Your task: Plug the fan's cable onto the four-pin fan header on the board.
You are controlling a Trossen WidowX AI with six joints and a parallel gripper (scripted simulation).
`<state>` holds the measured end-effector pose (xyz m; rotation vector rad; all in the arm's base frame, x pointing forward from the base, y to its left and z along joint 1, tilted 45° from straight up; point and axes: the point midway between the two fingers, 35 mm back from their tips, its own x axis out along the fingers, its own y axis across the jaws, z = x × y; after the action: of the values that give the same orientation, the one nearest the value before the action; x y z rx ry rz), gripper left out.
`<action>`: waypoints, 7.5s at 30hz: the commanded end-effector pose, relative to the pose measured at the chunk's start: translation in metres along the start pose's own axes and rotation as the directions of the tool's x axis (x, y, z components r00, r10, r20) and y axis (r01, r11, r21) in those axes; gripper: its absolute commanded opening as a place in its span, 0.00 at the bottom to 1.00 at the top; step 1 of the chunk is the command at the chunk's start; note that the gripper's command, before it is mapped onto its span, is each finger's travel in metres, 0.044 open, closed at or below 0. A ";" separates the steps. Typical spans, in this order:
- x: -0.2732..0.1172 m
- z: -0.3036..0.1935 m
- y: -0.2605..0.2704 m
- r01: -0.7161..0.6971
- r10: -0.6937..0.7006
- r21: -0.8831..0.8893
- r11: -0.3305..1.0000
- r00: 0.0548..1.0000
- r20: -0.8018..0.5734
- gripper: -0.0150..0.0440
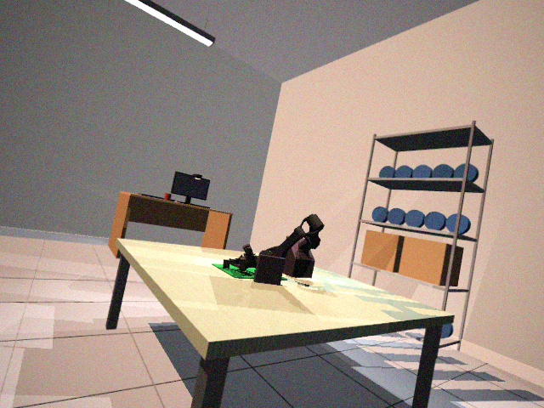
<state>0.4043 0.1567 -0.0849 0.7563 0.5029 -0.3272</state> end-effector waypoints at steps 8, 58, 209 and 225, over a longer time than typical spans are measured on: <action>0.000 0.000 0.000 0.000 0.000 -0.001 1.000 1.000 -0.001 0.25; 0.000 0.000 0.000 0.000 0.000 -0.001 1.000 1.000 -0.001 0.49; -0.008 0.149 0.007 0.051 -0.006 0.005 0.999 0.216 -0.976 1.00; 0.026 0.085 0.005 0.077 0.006 0.023 0.997 0.206 -0.978 1.00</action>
<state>0.4643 0.0635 -0.0151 0.9697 1.7733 0.1821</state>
